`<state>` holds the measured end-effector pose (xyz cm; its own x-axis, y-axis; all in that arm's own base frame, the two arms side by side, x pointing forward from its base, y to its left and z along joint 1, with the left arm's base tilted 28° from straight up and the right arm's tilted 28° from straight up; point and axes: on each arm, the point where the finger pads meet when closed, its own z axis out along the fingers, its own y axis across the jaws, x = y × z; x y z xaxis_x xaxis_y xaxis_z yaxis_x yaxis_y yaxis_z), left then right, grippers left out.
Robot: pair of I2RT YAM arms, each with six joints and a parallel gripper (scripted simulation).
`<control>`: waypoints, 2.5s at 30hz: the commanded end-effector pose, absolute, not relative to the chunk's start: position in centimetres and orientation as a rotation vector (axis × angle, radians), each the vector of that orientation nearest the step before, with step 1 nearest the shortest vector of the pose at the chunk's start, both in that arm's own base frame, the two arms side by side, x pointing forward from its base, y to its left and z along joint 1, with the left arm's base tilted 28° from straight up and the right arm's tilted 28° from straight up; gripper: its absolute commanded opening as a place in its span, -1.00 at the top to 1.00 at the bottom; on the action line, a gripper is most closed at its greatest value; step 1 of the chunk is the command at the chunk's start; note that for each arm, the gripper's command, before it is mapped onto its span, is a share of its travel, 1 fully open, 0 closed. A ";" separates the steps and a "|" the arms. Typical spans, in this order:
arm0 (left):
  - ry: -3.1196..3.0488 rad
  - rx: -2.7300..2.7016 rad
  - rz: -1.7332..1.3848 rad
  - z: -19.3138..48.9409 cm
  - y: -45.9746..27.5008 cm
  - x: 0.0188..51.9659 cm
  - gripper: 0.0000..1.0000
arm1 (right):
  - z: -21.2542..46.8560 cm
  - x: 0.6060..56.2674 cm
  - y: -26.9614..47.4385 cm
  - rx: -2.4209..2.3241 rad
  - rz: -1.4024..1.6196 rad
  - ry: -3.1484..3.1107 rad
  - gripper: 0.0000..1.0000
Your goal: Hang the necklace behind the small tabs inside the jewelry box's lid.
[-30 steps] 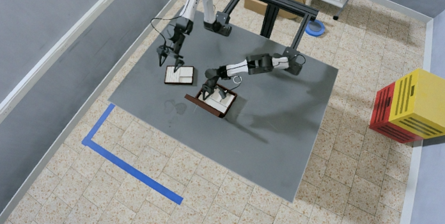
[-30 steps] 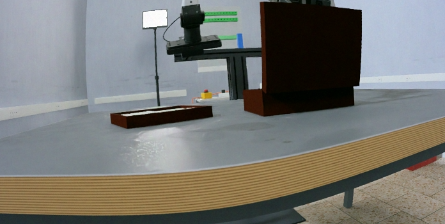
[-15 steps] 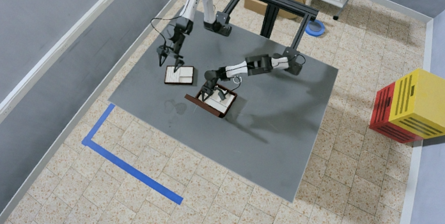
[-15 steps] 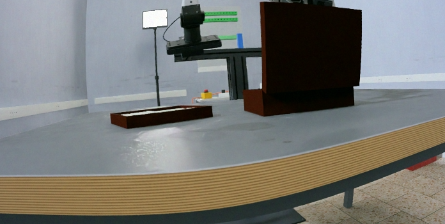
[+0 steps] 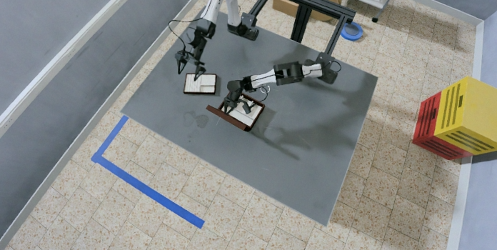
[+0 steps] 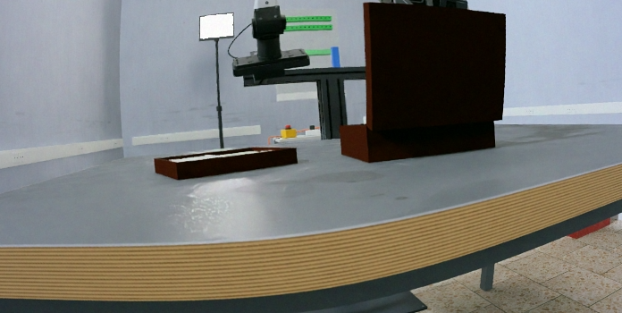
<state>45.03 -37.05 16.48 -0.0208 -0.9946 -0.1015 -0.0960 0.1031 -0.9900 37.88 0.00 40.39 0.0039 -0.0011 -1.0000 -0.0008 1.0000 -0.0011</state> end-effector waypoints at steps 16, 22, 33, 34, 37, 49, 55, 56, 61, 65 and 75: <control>1.317 -1.191 -1.134 18.7 -37.5 46.8 0.77 | 42.5 37.0 0.4 -0.004 0.010 1.514 -1.00; 1.283 -1.199 -1.175 19.7 -37.6 46.8 0.77 | 42.5 37.0 0.4 -0.004 0.010 1.514 -1.00; 1.289 -1.198 -1.166 19.2 -37.6 47.0 0.77 | 42.5 37.0 0.4 -0.004 0.010 1.514 -1.00; 1.290 -1.198 -1.165 19.1 -37.6 47.0 0.77 | 42.5 37.0 0.4 -0.004 0.010 1.514 -1.00; 1.288 -1.198 -1.167 19.3 -37.5 46.9 0.77 | 42.5 37.0 0.4 -0.004 0.010 1.514 -1.00; 1.289 -1.196 -1.170 19.4 -37.7 46.9 0.77 | 42.5 37.0 0.4 -0.004 0.010 1.514 -1.00; 1.290 -1.195 -1.169 19.3 -37.7 46.9 0.88 | 42.5 37.0 0.4 -0.004 0.010 1.514 -1.00; 1.290 -1.195 -1.168 19.3 -37.7 46.9 0.88 | 42.5 37.0 0.4 -0.004 0.010 1.514 -1.00; 1.282 -1.197 -1.170 19.6 -37.6 46.8 0.88 | 42.5 37.0 0.4 -0.004 0.010 1.514 -1.00; 1.280 -1.198 -1.168 19.7 -37.6 46.7 0.88 | 42.5 37.0 0.4 -0.004 0.010 1.514 -1.00; 1.292 -1.202 -1.169 19.6 -37.7 44.7 0.88 | 42.5 37.0 0.4 -0.004 0.010 1.514 -1.00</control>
